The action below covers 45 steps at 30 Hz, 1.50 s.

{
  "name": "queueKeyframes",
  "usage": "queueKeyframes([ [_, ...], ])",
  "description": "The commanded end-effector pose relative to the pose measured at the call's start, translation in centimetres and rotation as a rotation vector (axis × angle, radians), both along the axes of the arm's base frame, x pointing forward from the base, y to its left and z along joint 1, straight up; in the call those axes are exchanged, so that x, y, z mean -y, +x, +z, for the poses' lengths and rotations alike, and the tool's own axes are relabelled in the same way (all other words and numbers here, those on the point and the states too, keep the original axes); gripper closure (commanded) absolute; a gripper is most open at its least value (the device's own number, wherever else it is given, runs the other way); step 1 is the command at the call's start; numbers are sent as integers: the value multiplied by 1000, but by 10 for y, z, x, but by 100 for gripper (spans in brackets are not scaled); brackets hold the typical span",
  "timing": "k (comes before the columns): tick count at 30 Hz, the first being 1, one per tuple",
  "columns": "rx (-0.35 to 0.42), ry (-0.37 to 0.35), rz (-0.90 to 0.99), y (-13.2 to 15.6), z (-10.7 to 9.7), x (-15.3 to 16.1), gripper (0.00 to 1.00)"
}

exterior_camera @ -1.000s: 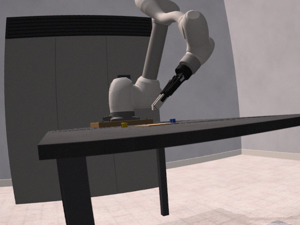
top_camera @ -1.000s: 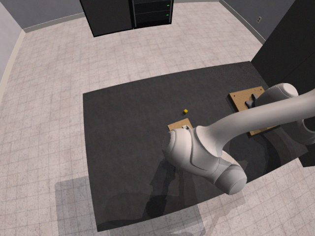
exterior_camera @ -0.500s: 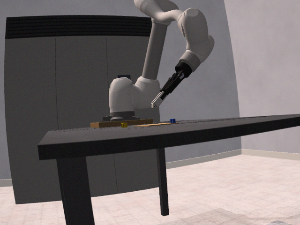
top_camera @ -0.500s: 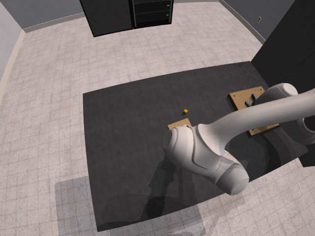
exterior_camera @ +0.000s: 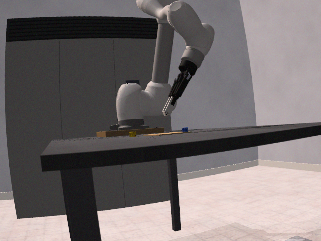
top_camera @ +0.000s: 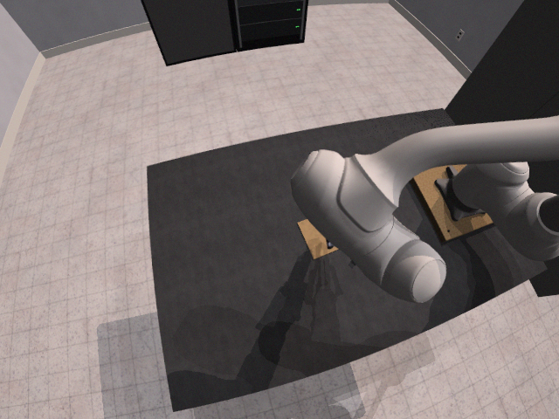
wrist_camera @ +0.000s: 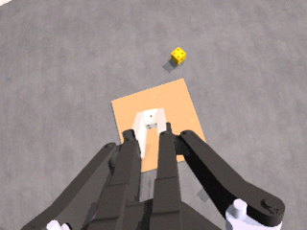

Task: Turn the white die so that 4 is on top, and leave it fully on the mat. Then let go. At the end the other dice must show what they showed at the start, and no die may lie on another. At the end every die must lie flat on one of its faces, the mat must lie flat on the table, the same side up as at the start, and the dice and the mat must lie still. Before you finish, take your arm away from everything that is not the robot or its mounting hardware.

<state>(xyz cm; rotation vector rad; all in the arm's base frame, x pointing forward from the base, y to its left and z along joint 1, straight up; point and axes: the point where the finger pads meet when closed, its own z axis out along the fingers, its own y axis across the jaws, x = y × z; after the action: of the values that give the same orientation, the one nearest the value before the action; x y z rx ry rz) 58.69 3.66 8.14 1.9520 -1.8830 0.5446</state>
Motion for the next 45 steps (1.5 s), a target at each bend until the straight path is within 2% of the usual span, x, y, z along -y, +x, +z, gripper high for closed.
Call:
queueKeyframes([
  [1, -3, 28, 1, 0, 3, 4, 91],
  [7, -7, 45, 0, -1, 2, 4, 91],
  [16, -14, 286, 1, 0, 4, 8, 91],
  [24, -17, 306, 0, 0, 6, 13, 91],
  [26, -26, 347, -2, -2, 5, 14, 91],
  [32, -26, 530, -1, -1, 6, 17, 91],
  [41, -26, 567, -1, 0, 7, 22, 91],
  [45, -42, 668, -5, -3, 5, 24, 91],
])
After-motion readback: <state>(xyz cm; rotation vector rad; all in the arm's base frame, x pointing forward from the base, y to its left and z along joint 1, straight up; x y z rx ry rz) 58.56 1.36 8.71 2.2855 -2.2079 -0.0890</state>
